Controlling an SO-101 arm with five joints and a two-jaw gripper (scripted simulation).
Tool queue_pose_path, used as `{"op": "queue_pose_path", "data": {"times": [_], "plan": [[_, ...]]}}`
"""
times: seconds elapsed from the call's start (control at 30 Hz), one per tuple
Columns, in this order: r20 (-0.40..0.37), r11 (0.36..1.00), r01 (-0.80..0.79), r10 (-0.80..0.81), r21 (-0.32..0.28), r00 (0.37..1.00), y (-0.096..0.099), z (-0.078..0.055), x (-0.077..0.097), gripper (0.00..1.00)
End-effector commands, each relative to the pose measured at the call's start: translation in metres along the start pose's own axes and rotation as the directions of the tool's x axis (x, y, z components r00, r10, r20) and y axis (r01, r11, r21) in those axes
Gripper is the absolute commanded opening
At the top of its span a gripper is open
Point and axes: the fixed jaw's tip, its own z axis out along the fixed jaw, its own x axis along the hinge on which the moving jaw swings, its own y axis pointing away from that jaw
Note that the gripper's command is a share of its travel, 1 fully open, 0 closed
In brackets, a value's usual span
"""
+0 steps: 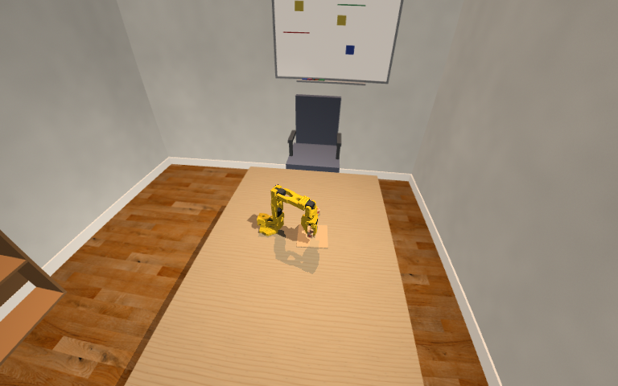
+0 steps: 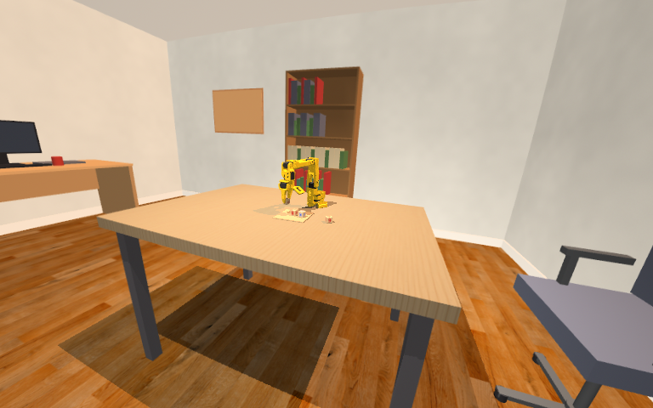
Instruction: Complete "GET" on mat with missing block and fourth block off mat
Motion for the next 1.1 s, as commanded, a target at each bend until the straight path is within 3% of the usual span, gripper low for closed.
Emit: {"op": "queue_pose_path", "data": {"times": [0.0, 1.07], "plan": [[-0.028, 0.991, -0.003, 0.006, 0.132, 1.0, -0.0125, -0.0193, 0.0007, 0.0], [-0.024, 0.991, -0.008, 0.011, 0.134, 1.0, -0.0135, -0.0178, -0.004, 0.0]]}}
